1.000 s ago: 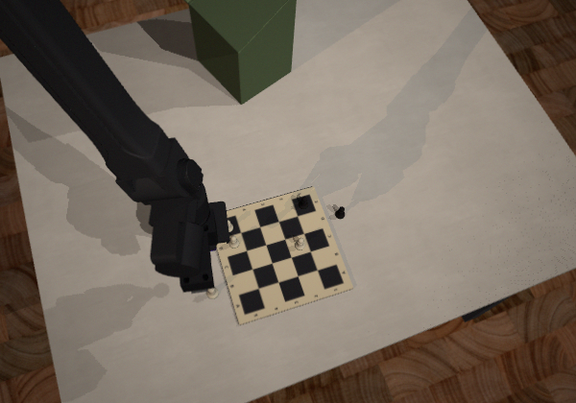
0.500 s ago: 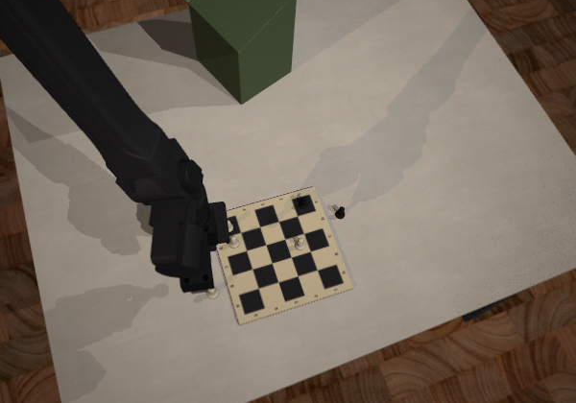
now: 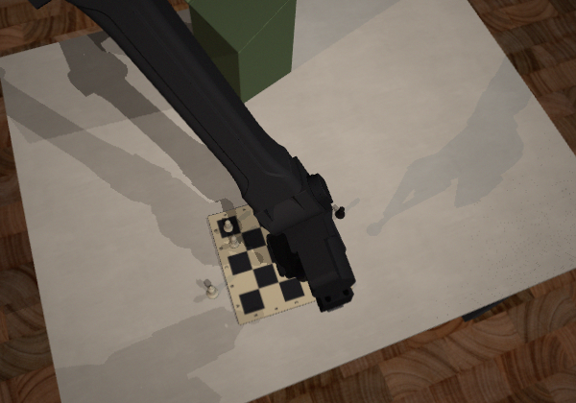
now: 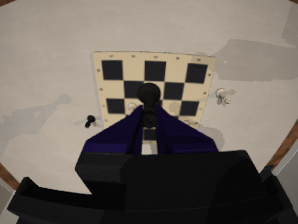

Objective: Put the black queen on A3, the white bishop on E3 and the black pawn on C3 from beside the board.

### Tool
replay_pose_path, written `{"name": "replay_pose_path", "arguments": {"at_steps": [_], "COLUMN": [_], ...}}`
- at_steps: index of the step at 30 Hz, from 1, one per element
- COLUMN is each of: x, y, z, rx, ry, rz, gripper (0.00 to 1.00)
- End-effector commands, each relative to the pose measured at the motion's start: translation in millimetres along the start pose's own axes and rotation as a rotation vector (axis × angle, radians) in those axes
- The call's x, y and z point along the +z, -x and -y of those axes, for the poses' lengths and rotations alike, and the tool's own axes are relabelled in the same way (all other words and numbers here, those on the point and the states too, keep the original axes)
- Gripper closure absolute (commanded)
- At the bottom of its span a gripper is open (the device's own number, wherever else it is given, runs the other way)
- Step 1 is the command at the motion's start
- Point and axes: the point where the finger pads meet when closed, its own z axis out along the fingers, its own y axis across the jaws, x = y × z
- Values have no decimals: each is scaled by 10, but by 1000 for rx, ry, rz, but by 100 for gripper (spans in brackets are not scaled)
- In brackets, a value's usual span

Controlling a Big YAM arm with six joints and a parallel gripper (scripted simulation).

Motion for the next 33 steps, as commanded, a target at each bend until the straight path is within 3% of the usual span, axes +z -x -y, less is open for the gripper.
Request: {"name": "replay_pose_path", "arguments": {"at_steps": [1,3,6,11,12,14,17,33], "x": [162,170,149,160,99,110,226,838], "y": [-167,-226,-58,-106,-64,0,-14,-77], "z": [120,111,136,127,-29,-23,139,136], "rx": [56,52,65,63,34,35,51,49], "ry": [-7,-7,-9,-8,-2,-2,-8,-7], "rz": [-59,-69,-40,-45,-29,-13,-22,-26], "gripper": [100,100,100,100,100,100,100,100]}}
